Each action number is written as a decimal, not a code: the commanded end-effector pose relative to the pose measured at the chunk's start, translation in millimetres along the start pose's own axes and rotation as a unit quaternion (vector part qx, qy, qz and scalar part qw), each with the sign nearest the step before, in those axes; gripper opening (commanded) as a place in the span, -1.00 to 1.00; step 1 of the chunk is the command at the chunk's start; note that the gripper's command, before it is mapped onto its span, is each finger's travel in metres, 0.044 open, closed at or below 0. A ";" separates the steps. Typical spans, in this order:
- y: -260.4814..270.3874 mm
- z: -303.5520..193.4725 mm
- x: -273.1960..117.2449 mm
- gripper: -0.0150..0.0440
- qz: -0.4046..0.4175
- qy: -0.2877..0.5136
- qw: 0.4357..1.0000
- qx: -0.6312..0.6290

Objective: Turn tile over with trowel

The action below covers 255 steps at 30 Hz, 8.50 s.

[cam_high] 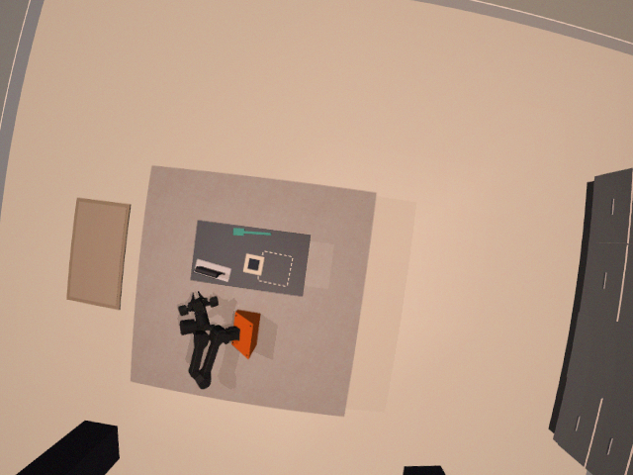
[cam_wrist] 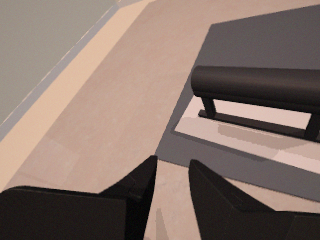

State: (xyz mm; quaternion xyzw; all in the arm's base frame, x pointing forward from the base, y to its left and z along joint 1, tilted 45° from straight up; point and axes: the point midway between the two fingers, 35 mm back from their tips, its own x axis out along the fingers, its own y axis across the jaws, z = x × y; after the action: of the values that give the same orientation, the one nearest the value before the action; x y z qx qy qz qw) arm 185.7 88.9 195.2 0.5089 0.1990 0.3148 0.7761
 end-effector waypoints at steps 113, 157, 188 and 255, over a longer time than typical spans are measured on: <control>-28.6 43.5 30.2 0.53 -0.199 0.053 0.856 -0.475; -68.2 52.7 67.1 0.53 -0.263 0.199 0.639 -0.695; -90.5 54.1 92.5 0.01 -0.263 0.198 0.639 -0.695; -151.0 155.7 78.4 -0.49 -0.222 0.155 0.658 -0.702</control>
State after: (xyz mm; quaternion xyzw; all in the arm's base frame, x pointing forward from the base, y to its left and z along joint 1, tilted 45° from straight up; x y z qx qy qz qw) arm 380.5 -0.8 120.8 -0.2997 0.1495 0.2553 0.9070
